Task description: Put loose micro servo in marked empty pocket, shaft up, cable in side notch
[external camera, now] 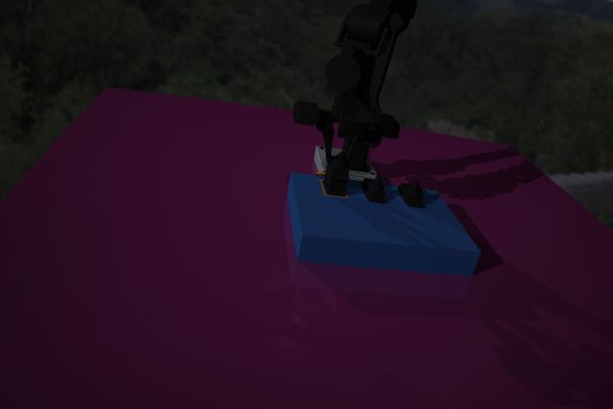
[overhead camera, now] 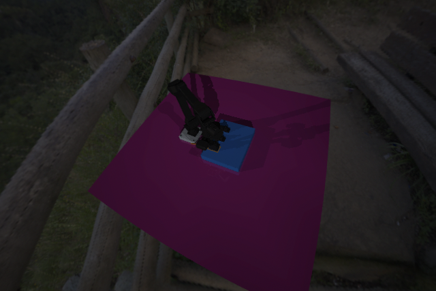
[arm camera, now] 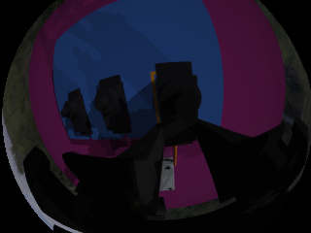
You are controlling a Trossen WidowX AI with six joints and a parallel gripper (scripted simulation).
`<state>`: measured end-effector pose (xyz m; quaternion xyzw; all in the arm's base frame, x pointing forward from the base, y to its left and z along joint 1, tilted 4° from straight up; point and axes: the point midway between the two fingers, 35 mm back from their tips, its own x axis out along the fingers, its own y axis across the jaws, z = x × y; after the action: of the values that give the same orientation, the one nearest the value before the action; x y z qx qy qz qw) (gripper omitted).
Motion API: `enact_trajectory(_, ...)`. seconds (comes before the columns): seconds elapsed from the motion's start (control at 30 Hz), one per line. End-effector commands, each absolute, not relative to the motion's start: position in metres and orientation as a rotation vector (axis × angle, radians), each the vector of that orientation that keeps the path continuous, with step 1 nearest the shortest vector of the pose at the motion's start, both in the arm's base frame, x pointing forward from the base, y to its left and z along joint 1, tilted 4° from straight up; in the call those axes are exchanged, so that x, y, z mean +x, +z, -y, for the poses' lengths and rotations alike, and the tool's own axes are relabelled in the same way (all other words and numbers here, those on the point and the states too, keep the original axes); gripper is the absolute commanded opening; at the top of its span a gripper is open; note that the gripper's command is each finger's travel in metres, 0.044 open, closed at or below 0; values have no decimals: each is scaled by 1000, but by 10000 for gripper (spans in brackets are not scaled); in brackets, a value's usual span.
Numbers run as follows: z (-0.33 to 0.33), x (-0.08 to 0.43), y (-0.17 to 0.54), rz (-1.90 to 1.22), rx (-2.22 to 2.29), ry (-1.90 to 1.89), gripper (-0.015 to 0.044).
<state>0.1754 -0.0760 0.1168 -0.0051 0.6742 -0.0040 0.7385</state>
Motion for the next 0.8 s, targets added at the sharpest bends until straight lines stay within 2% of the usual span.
enact_trajectory(0.0,76,176,113,-1479,-12,-5,0)
enact_trajectory(0.77,76,178,94,-1479,-12,-5,0)
